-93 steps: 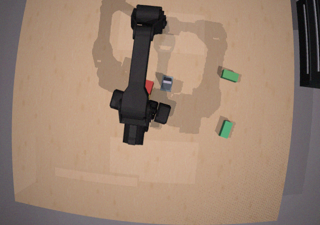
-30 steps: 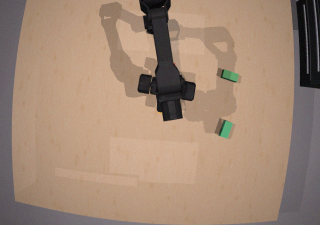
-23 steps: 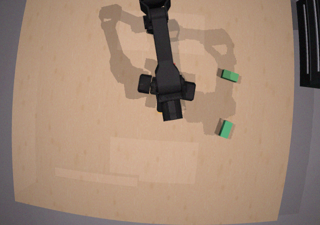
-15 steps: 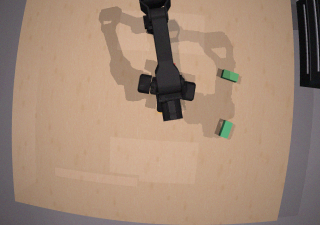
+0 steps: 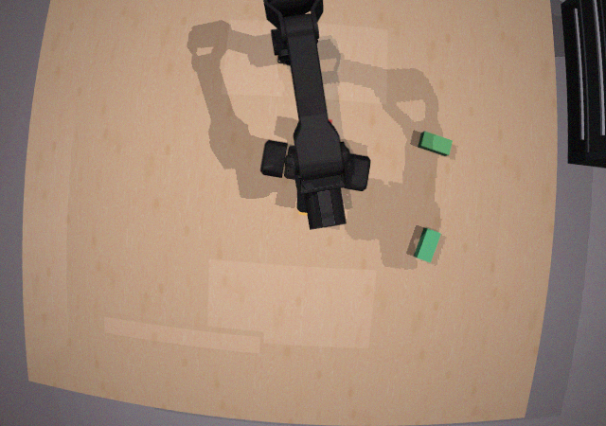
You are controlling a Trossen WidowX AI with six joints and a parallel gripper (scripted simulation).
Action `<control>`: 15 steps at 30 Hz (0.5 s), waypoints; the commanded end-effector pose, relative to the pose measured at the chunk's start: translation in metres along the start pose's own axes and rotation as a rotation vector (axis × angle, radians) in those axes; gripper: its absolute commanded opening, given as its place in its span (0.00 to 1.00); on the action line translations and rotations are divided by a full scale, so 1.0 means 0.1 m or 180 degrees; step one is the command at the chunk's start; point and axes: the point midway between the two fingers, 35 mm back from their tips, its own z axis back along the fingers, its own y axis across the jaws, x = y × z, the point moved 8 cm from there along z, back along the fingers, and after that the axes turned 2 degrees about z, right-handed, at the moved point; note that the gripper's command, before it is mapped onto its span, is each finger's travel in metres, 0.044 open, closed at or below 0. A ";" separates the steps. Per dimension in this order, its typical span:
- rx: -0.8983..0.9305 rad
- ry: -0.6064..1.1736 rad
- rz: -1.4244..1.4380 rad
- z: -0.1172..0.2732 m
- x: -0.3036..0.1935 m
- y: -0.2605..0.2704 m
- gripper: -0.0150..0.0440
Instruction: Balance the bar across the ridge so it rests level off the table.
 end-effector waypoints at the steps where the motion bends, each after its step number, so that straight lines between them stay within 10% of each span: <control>1: -0.0003 -0.0006 -0.0009 -0.01 0.00 0.00 0.25; 15: -0.0003 -0.0006 -0.0009 -0.02 0.00 0.00 0.25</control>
